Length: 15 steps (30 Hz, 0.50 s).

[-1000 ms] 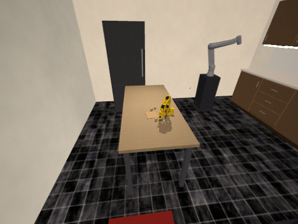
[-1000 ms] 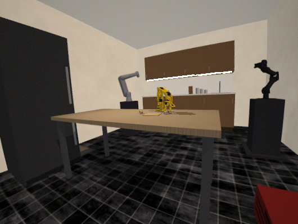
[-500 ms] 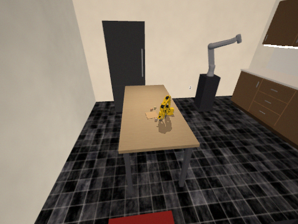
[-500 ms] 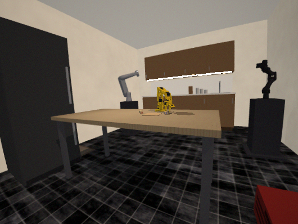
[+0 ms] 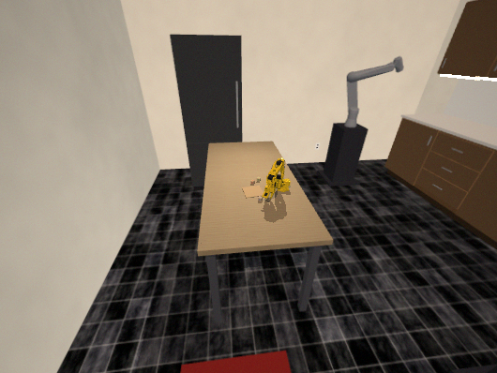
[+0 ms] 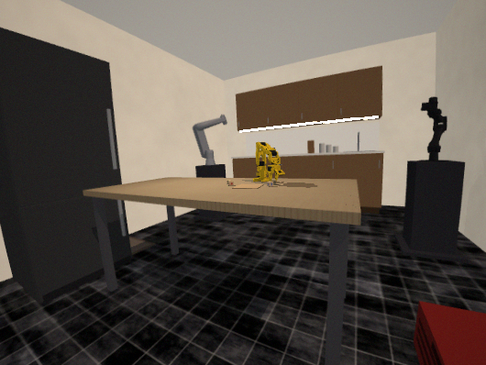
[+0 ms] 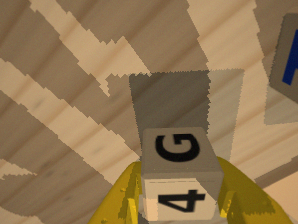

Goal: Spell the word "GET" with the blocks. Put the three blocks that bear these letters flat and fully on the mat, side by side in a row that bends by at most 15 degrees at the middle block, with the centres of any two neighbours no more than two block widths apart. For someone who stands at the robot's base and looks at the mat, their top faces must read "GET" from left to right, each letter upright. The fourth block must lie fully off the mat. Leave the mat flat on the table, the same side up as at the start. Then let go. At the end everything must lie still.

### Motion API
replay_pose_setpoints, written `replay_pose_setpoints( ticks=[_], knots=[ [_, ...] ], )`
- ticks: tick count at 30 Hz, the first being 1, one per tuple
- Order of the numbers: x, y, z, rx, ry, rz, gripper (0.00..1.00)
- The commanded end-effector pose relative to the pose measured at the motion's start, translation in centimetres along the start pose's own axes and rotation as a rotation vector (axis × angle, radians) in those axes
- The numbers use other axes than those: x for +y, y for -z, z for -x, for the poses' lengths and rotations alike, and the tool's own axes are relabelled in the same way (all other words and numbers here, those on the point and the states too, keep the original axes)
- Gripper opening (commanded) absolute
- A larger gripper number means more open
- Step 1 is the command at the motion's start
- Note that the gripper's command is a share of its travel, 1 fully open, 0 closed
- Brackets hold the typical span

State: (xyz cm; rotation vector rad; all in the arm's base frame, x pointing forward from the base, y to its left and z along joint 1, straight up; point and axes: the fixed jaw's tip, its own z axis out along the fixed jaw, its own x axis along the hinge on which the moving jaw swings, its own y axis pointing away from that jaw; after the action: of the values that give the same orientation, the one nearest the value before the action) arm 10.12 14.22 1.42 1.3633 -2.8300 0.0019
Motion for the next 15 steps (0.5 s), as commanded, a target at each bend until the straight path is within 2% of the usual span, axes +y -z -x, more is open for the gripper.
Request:
replay_pose_setpoints(
  ticks=[1, 5, 15],
  knots=[
    [-0.07, 0.74, 0.79, -0.055, -0.001, 0.001, 0.13],
    [-0.07, 0.74, 0.79, -0.055, -0.001, 0.001, 0.11],
    [-0.07, 0.74, 0.79, -0.055, -0.001, 0.001, 0.0]
  ],
)
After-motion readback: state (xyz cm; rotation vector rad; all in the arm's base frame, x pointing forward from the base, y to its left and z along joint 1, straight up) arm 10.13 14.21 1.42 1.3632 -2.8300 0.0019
